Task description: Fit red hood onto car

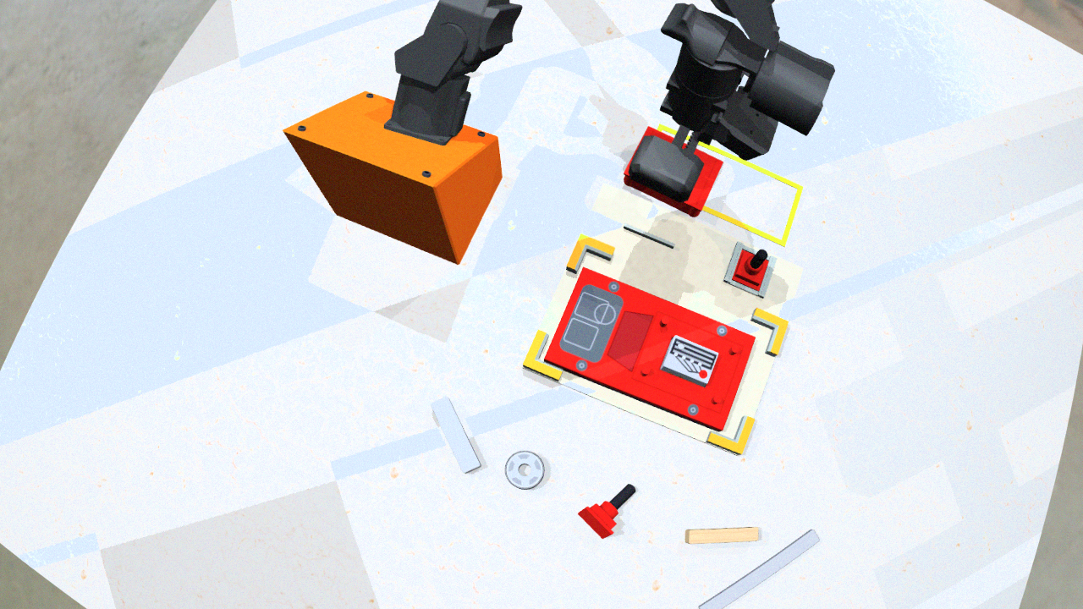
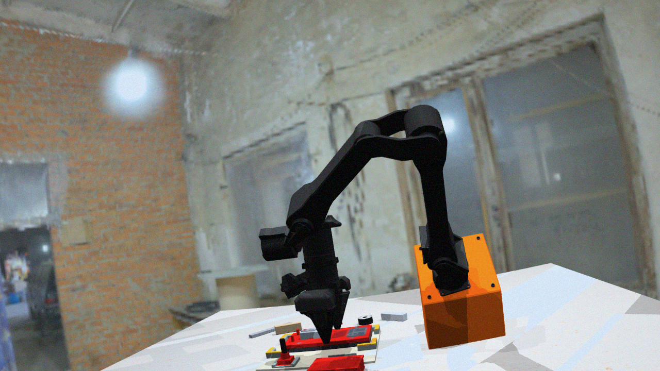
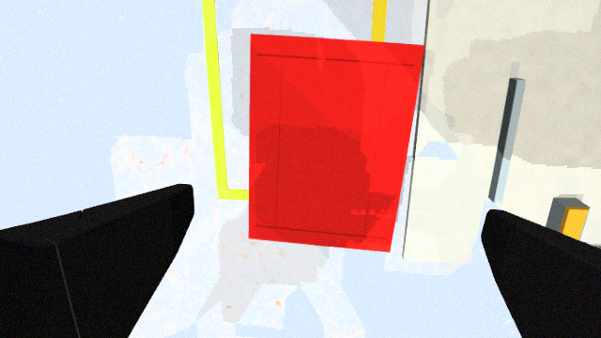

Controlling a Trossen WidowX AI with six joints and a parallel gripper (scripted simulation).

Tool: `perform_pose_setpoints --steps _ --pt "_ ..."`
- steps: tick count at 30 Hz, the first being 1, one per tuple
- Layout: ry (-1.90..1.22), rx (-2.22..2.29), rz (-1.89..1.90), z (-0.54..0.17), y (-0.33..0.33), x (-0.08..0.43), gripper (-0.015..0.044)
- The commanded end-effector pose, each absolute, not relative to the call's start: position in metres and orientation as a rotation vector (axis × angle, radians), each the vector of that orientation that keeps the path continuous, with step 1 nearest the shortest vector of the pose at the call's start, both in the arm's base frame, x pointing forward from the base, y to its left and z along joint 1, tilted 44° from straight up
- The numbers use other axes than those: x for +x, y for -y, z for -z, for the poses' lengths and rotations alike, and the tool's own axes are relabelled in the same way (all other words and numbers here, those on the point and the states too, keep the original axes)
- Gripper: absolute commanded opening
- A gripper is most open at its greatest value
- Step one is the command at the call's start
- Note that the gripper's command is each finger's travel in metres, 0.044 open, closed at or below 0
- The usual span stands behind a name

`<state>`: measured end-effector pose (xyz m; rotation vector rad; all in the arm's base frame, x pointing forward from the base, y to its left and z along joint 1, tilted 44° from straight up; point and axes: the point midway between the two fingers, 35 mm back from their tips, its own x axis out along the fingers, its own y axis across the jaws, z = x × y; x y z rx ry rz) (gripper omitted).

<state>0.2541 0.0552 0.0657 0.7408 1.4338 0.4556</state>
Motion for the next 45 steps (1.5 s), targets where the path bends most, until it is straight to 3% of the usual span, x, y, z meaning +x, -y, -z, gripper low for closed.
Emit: perform_pose_setpoints --steps 1,45 --pt "-1.438 0.741 -0.446 -0.069 -0.056 0.254 0.0440" --pt "-1.438 0.740 -0.445 -0.050 -0.074 0.258 0.0440"
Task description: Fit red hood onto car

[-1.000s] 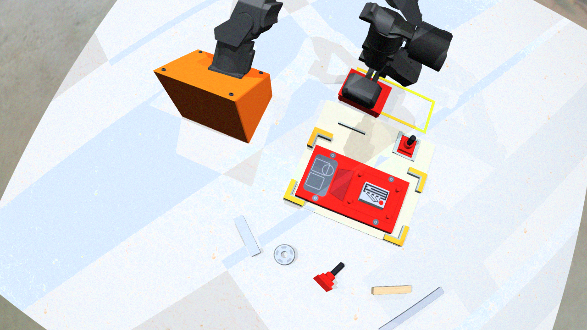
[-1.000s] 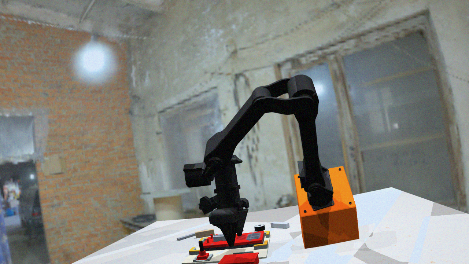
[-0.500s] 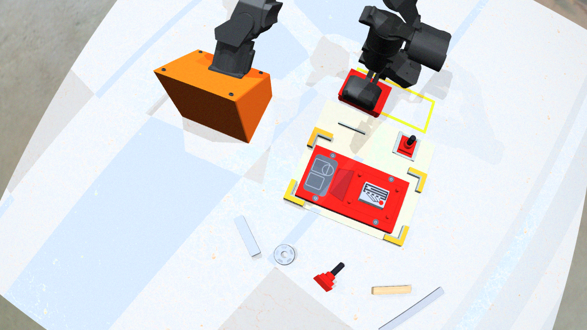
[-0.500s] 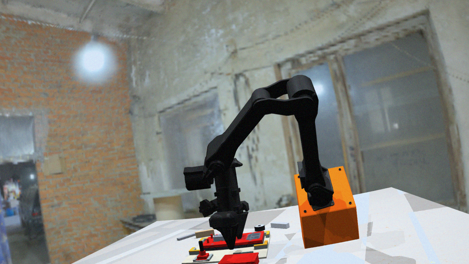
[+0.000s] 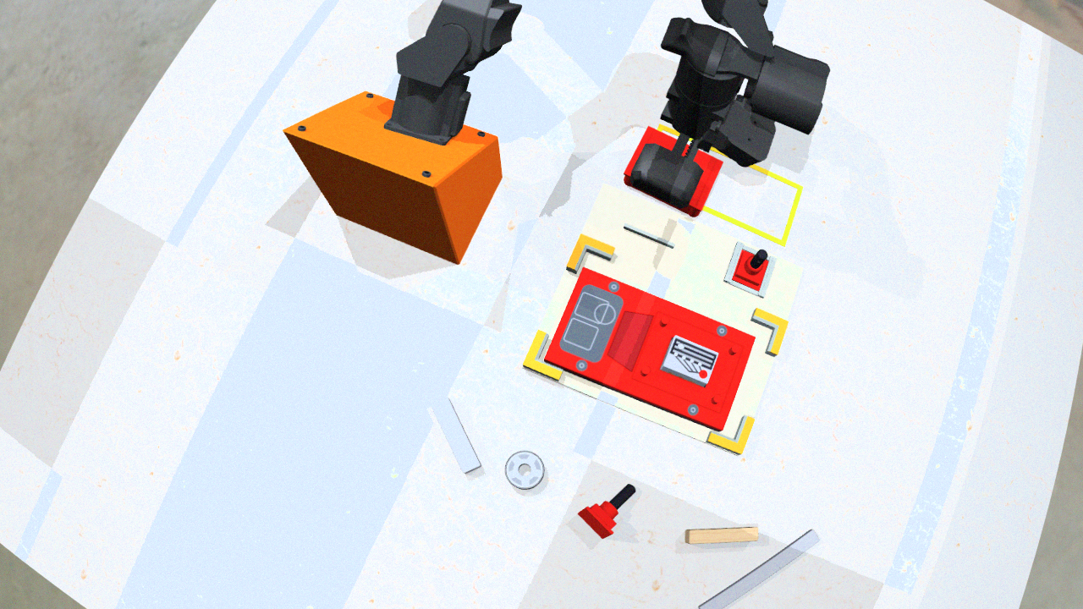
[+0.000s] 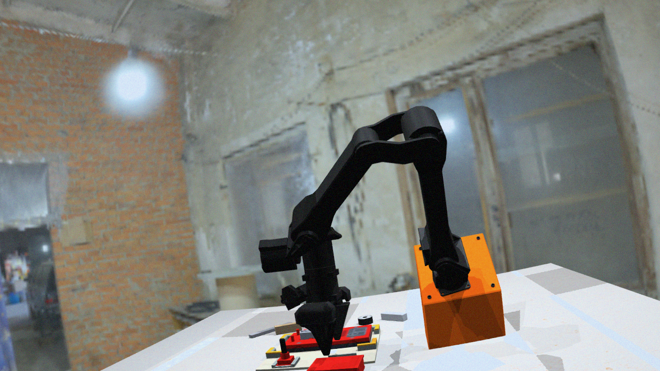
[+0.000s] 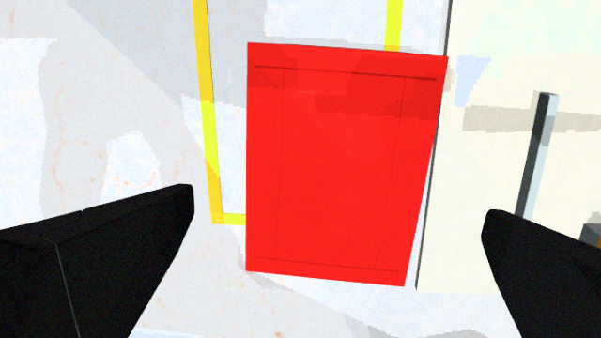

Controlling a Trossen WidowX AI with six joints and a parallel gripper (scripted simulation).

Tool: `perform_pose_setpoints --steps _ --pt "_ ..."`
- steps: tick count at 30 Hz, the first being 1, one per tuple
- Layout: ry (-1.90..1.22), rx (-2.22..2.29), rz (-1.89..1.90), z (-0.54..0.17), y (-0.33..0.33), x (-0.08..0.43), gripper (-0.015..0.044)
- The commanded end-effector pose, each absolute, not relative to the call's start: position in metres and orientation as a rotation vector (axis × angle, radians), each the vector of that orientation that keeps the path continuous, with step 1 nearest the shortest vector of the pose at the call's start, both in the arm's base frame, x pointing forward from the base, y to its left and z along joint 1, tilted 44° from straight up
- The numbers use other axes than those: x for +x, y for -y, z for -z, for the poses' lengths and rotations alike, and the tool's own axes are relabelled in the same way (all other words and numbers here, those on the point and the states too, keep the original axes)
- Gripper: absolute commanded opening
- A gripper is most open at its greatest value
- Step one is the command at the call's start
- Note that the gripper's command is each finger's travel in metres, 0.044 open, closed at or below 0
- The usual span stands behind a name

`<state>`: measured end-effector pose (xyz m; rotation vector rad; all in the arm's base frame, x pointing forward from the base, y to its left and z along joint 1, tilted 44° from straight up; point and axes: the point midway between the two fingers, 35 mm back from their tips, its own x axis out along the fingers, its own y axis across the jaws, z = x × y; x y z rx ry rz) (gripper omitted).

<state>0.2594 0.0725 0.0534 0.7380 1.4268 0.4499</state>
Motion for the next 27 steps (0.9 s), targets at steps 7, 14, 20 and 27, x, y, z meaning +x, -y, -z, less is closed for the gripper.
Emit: perform_pose_setpoints --steps 7,14,20,27 --pt "-1.438 0.740 -0.445 -0.047 -0.077 0.259 0.0440" --pt "-1.437 0.740 -0.446 -0.044 -0.080 0.259 0.0440" --pt "-1.437 0.741 -0.446 -0.042 -0.083 0.260 0.0440" --pt "-1.437 0.741 -0.447 -0.039 -0.086 0.260 0.0440"
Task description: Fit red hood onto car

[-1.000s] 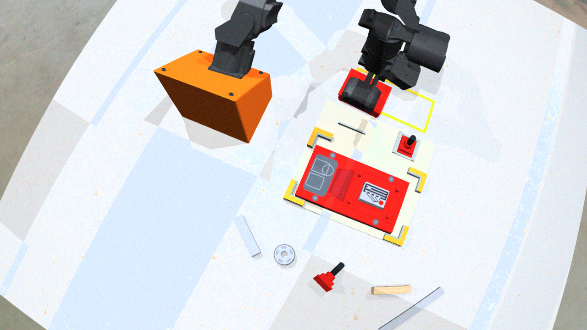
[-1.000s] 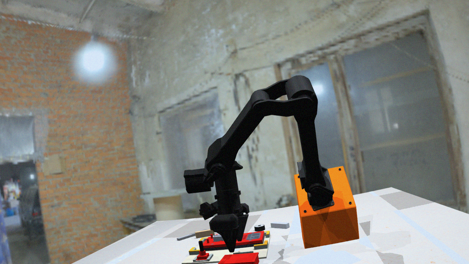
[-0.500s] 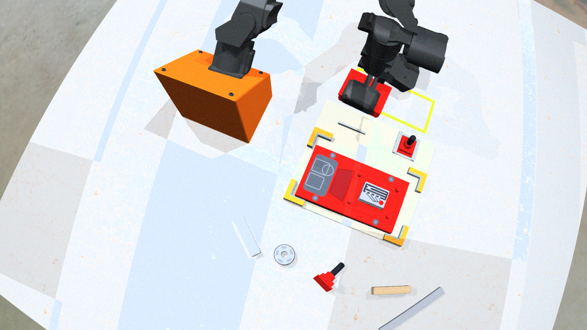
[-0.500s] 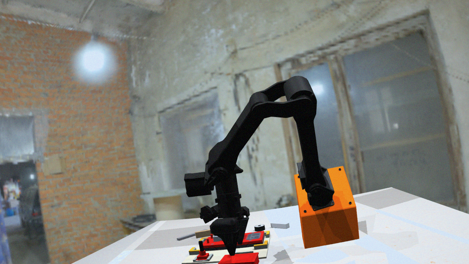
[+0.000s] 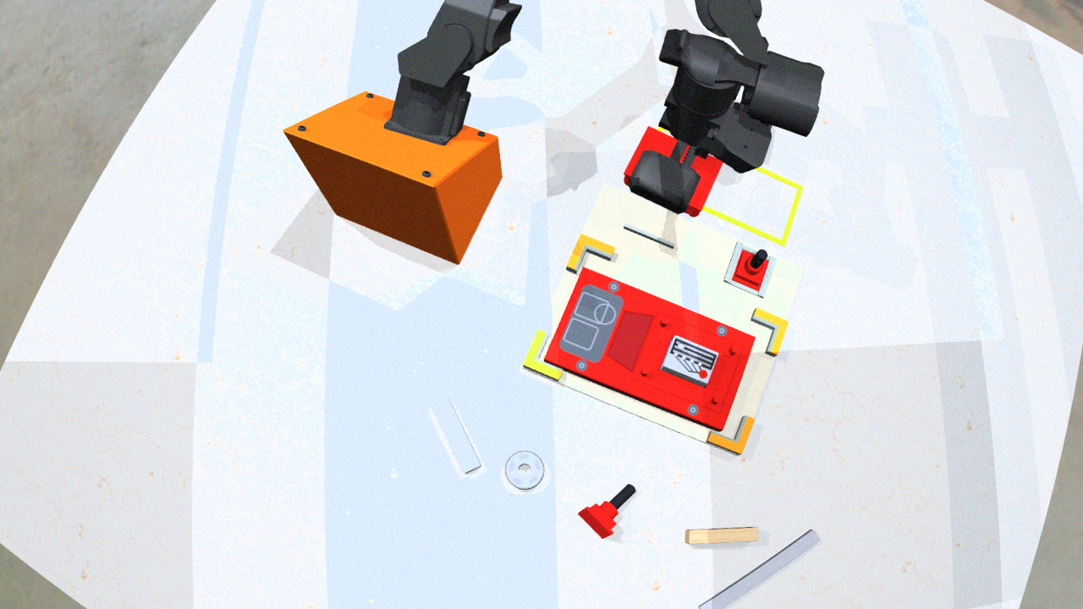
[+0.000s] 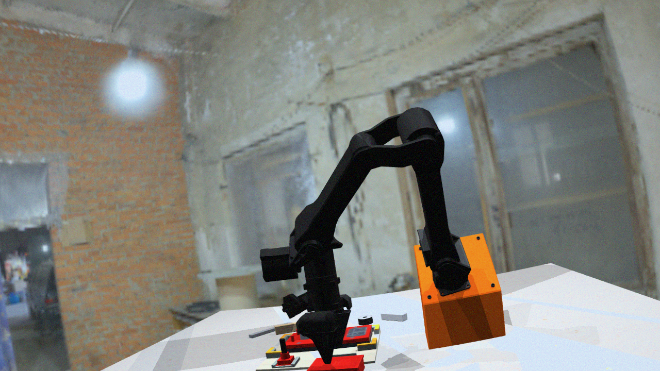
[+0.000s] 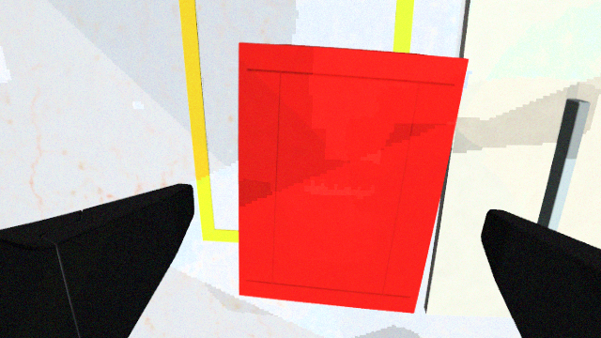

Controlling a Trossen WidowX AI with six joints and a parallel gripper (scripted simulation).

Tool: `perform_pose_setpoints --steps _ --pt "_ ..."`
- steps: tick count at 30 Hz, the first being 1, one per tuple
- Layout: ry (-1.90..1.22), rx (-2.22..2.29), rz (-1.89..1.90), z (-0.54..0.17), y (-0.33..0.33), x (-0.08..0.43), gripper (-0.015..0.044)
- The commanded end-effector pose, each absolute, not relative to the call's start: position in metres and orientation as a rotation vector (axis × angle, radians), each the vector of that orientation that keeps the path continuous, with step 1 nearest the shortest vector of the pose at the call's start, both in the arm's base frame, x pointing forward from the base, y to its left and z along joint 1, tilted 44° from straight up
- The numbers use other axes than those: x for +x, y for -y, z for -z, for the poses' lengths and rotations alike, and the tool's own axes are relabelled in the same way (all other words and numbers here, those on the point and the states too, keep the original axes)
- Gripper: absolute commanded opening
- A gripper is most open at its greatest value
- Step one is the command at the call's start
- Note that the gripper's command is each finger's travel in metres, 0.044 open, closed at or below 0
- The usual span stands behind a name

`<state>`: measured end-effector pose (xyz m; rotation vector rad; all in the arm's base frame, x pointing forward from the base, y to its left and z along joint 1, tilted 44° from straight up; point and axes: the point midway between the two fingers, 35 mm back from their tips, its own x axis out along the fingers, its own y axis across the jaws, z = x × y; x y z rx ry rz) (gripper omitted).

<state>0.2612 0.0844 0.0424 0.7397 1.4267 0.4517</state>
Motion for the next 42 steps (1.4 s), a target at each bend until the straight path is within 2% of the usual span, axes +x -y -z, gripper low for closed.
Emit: perform_pose_setpoints --steps 1,42 --pt "-1.437 0.741 -0.447 -0.039 -0.086 0.260 0.0440" --pt "-1.437 0.743 -0.448 -0.025 -0.101 0.262 0.0440"
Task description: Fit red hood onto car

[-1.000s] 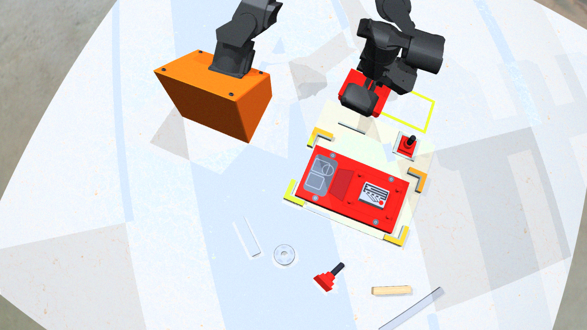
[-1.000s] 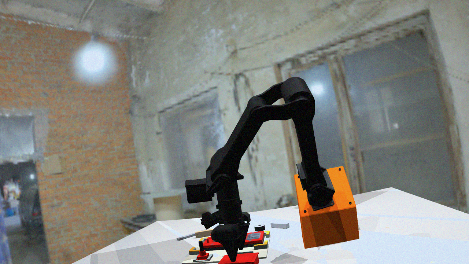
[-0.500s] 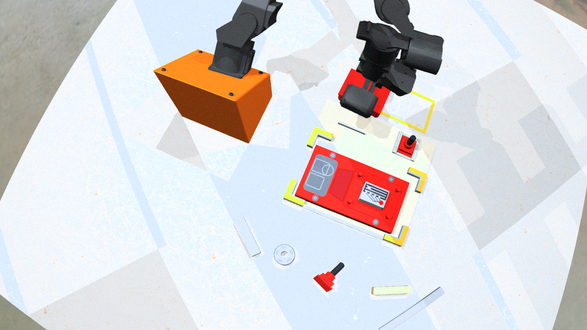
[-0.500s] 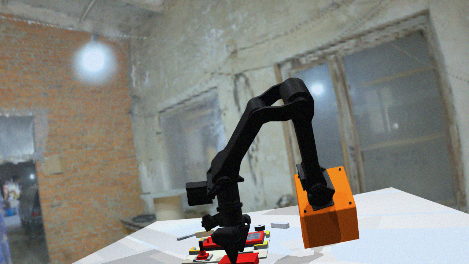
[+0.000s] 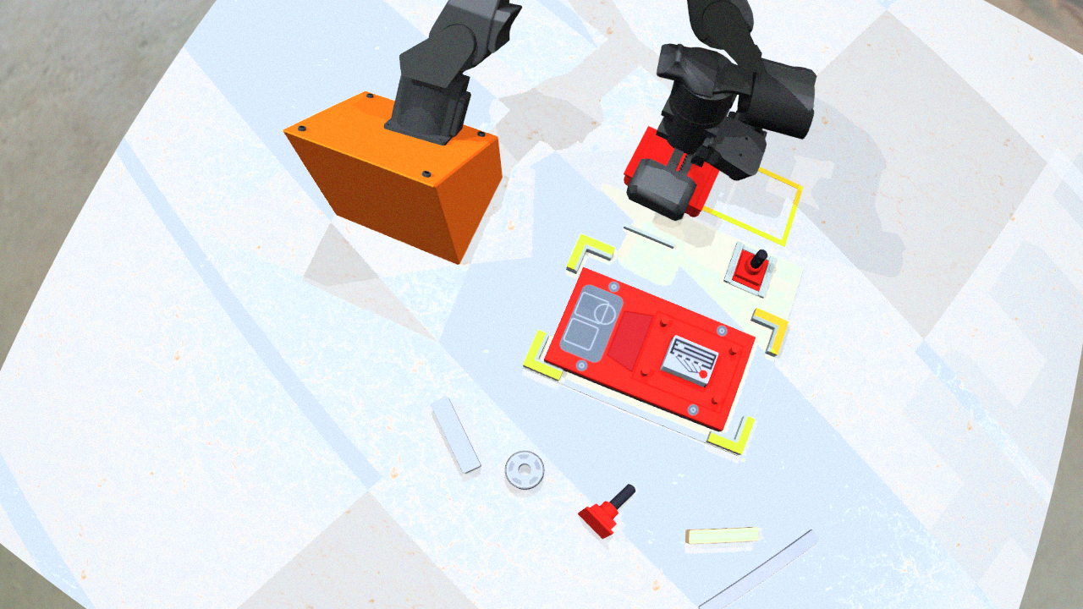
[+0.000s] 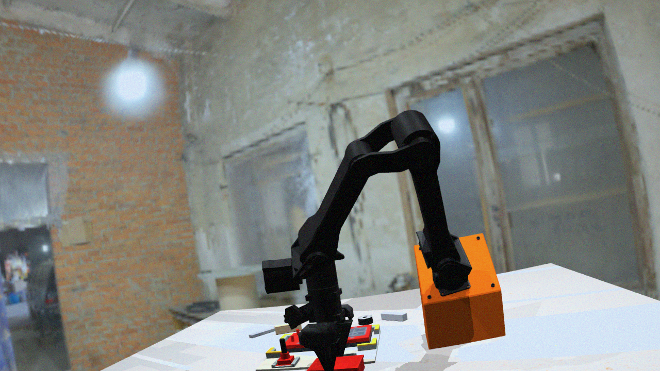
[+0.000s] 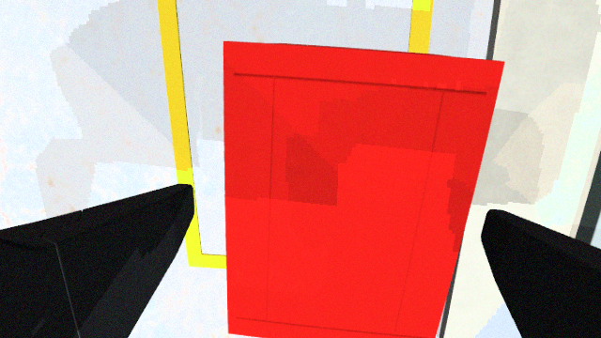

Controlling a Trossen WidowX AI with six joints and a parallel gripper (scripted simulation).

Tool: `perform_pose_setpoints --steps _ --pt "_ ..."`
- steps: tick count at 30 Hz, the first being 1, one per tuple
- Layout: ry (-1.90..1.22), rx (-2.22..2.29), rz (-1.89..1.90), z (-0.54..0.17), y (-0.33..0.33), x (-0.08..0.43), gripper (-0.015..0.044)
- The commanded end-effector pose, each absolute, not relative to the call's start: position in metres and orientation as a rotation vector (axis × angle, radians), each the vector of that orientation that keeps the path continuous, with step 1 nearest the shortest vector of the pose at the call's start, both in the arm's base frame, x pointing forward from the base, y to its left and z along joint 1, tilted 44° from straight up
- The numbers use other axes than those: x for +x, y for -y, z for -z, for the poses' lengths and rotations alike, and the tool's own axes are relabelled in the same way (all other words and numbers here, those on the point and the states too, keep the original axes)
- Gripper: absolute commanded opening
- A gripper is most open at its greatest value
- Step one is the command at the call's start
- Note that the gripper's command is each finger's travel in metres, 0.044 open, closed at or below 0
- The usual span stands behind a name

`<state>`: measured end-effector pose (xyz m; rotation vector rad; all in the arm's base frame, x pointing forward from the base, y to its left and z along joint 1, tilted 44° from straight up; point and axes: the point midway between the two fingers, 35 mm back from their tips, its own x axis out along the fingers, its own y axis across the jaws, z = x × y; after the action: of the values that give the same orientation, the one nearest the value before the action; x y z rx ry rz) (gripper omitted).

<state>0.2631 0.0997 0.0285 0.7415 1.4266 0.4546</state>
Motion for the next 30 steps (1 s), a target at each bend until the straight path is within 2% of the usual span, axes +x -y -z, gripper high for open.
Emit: perform_pose_setpoints --steps 1,17,20,30 --pt "-1.437 0.743 -0.448 -0.0246 -0.1011 0.2623 0.0440" --pt "-1.437 0.744 -0.449 -0.0193 -0.1064 0.2628 0.0440" --pt "-1.427 0.742 -0.455 -0.0226 -0.1056 0.2637 0.0361" --pt "-1.427 0.742 -0.455 -0.0226 -0.1056 0.2637 0.0295"
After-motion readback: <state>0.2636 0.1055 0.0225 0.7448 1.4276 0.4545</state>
